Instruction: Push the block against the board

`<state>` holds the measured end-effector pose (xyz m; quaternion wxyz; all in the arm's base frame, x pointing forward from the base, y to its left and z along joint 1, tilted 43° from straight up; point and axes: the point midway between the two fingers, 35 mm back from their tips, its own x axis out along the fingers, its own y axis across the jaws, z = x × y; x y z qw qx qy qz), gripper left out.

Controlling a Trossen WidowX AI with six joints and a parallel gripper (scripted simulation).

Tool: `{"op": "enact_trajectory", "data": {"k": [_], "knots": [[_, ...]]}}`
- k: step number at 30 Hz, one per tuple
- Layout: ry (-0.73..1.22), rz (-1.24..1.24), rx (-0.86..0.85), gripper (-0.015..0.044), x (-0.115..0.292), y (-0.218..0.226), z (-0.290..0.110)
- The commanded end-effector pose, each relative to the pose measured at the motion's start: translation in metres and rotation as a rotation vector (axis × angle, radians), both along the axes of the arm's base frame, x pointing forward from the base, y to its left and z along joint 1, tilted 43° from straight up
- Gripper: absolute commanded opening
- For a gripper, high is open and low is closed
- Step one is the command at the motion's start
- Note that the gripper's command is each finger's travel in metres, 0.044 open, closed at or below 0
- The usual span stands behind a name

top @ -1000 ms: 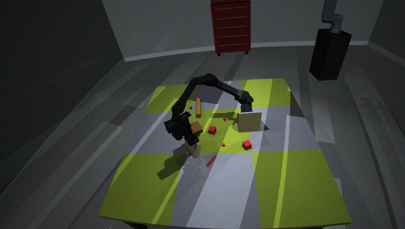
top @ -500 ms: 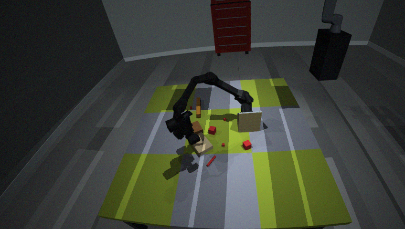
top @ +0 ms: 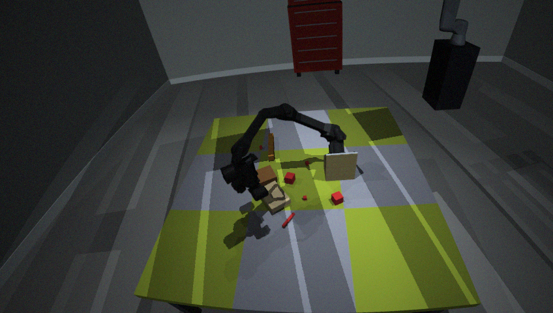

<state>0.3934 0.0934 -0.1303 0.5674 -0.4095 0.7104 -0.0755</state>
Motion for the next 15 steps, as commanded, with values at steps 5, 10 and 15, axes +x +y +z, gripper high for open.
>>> {"op": "enact_trajectory", "data": {"k": [5,10,15], "knots": [[-0.001,0.002,-0.002,0.0000,0.013,0.005,-0.005],[-0.001,0.002,-0.001,0.0000,0.018,0.007,-0.008],[0.000,0.002,0.001,0.0000,0.014,0.038,0.029]]}}
